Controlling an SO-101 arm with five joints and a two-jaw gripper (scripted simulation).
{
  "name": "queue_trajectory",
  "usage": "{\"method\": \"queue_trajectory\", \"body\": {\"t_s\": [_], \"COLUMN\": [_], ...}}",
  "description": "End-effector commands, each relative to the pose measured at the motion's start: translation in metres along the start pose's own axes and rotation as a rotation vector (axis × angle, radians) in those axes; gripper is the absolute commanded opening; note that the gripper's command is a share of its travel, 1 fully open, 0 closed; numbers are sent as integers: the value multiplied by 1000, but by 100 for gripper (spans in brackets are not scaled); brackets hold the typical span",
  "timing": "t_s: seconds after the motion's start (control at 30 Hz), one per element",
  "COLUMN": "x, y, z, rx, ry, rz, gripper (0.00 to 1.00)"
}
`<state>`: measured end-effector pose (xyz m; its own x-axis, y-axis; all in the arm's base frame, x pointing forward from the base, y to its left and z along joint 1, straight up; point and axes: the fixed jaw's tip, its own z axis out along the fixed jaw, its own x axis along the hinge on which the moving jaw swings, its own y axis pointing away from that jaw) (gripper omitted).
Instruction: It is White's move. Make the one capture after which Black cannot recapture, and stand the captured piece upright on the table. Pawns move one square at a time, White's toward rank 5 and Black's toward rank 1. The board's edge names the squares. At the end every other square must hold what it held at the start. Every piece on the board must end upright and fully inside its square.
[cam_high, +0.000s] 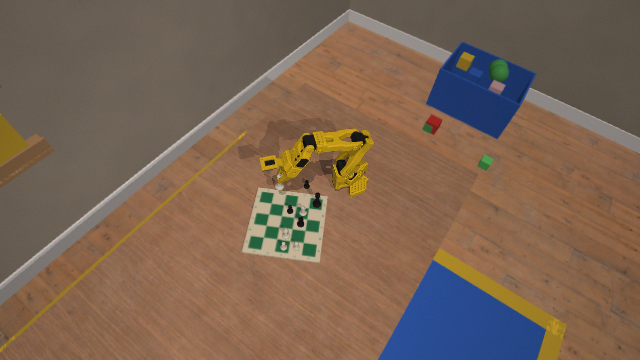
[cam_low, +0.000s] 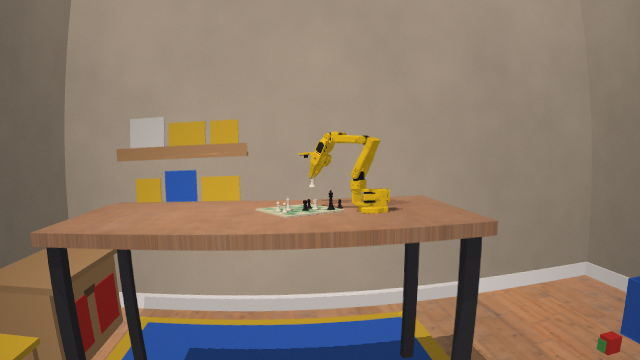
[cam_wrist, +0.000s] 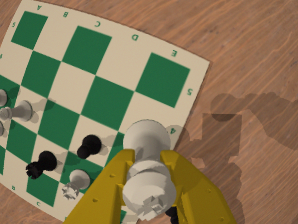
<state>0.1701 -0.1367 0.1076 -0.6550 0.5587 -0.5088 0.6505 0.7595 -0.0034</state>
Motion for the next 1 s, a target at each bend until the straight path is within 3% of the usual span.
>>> {"method": "queue_trajectory", "body": {"t_s": [0.0,0.97], "x": [1,24], "y": [-1,-1], "z": [1,41], "rx": [2,2], "ry": [-13,-13], "rz": [-3,-3], "gripper": [0,0]}}
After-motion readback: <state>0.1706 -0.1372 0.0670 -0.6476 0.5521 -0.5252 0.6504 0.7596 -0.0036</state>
